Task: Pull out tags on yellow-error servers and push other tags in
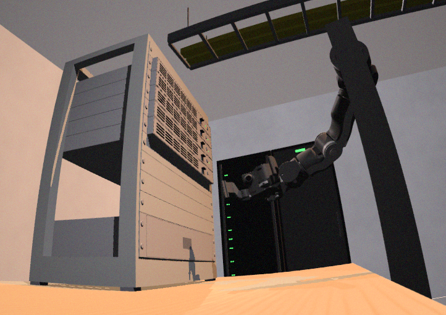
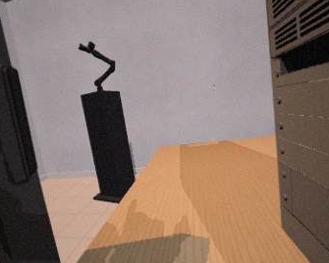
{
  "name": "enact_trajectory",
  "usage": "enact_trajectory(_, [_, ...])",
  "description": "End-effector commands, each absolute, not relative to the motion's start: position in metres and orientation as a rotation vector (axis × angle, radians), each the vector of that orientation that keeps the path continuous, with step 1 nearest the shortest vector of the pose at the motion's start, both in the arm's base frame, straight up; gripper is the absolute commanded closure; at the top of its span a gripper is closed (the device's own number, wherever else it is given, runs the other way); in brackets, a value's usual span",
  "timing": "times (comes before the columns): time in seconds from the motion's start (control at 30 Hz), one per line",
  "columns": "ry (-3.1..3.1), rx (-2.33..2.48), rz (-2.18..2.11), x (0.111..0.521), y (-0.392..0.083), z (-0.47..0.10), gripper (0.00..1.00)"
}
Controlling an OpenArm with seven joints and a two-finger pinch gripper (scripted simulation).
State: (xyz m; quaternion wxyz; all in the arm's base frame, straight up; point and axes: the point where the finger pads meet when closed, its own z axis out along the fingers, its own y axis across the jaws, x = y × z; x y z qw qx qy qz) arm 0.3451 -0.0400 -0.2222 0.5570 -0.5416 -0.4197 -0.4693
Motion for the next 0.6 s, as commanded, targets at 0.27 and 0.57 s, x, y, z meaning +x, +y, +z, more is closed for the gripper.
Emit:
enact_trajectory(0.27, [-1.007, -1.293, -1.125, 0.3466, -0.0416, -0.2214, 0.0])
enact_trajectory(0.57, [-1.05, -1.319, -1.163, 0.3487, -0.0452, -0.2177, 0.0])
